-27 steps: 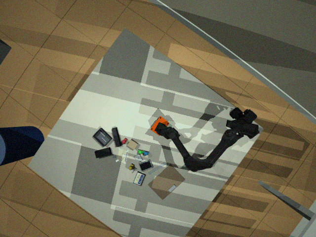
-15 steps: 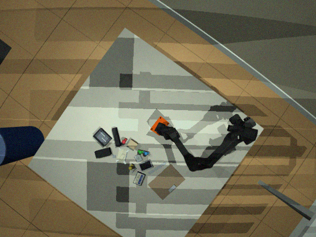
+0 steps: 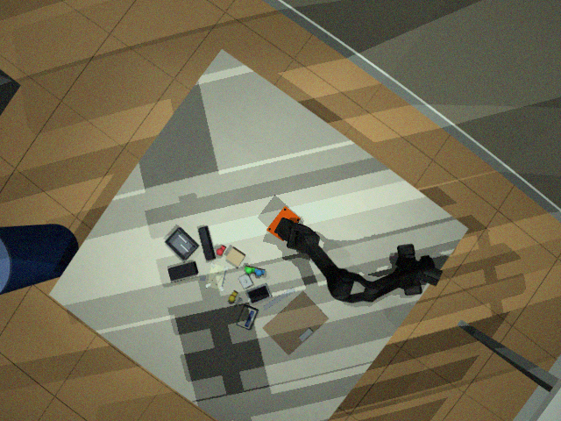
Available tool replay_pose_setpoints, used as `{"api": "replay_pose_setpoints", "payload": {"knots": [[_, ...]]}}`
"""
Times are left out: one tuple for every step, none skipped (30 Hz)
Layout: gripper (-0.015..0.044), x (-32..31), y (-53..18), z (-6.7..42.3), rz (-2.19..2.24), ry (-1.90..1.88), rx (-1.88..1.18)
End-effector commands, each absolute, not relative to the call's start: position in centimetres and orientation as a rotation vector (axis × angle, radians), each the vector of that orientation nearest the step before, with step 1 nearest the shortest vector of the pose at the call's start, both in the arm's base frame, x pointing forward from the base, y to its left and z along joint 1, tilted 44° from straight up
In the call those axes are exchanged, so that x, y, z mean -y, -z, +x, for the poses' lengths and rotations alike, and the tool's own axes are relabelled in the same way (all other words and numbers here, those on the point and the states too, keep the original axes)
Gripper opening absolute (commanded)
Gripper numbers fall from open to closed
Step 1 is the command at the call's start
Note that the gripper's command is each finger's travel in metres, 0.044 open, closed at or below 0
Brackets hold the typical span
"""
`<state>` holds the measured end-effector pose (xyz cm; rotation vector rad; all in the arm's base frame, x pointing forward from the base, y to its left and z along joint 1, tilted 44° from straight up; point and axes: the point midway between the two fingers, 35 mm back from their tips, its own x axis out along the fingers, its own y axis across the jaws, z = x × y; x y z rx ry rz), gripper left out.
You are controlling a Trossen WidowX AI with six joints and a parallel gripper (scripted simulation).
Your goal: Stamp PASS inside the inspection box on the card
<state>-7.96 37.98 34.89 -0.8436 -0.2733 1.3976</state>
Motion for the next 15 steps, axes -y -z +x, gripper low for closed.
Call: {"api": "replay_pose_setpoints", "payload": {"knots": [[0.0212,-38.9,-33.5,-1.2,-0.789,-1.298,0.101],[0.0212,-39.0,-33.2,0.2,-0.775,-1.275,0.067],[0.0212,-39.0,-33.0,1.6,-0.759,-1.251,0.033],[0.0212,-38.9,-32.8,3.1,-0.743,-1.227,-0.001],[0.0212,-38.8,-32.5,4.5,-0.725,-1.202,-0.035],[0.0212,-38.6,-32.3,6.0,-0.707,-1.176,-0.068],[0.0212,-38.3,-32.0,7.4,-0.688,-1.15,-0.101],[0.0212,-38.0,-31.8,8.9,-0.668,-1.124,-0.134],[0.0212,-37.7,-31.5,10.3,-0.647,-1.097,-0.166],[0.0212,-37.3,-31.2,11.7,-0.626,-1.069,-0.197],[0.0212,-36.8,-30.9,13.1,-0.605,-1.04,-0.228],[0.0212,-36.3,-30.6,14.6,-0.583,-1.01,-0.258],[0.0212,-35.7,-30.2,16.0,-0.562,-0.978,-0.288],[0.0212,-35.1,-29.9,17.5,-0.552,-0.944,-0.303],[0.0212,-34.5,-29.7,18.9,-0.543,-0.912,-0.318]]}}
